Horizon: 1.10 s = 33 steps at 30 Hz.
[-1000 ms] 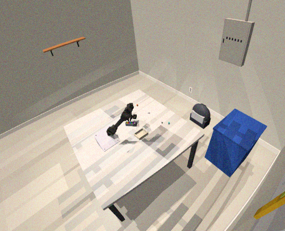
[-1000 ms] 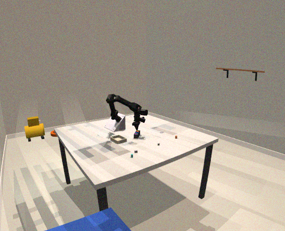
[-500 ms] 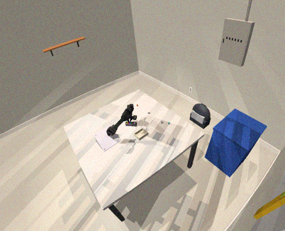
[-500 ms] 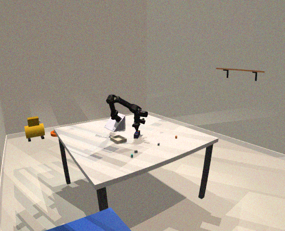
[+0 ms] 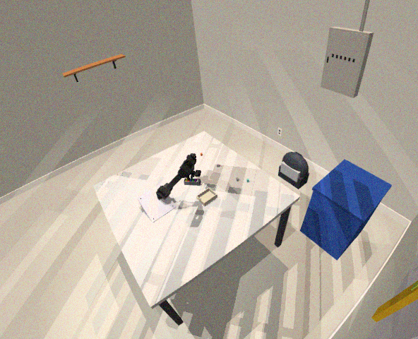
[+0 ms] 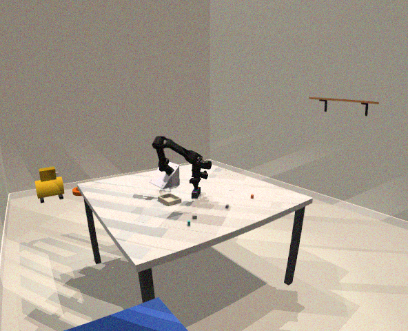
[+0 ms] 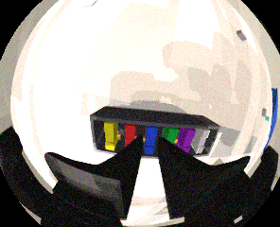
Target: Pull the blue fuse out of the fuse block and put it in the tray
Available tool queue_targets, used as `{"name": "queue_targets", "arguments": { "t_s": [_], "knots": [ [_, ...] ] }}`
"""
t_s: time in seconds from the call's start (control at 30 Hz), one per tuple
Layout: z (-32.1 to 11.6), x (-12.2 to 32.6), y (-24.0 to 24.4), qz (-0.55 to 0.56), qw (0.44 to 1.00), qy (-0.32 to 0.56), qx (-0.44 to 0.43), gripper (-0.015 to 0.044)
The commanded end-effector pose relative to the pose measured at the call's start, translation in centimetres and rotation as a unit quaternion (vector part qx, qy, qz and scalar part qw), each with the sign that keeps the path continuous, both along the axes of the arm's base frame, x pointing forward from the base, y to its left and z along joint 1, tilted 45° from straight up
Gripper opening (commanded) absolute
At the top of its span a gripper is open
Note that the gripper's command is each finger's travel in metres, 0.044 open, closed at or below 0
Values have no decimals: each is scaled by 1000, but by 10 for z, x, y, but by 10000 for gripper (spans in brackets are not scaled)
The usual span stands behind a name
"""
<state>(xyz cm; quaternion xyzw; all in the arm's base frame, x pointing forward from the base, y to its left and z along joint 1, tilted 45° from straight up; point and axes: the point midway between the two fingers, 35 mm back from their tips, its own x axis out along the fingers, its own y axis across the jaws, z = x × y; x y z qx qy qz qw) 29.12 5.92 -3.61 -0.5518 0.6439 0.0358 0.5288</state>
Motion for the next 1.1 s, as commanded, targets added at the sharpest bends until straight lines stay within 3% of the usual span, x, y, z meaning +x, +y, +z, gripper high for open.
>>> {"name": "queue_targets", "arguments": {
  "t_s": [0.0,0.43,1.07],
  "knots": [
    [-2,1,-2,3,1000,1,-3,72],
    [-1,0,-2,0,1000,0,0,0],
    [4,-1,4,1,1000,1,0,0]
  ]
}}
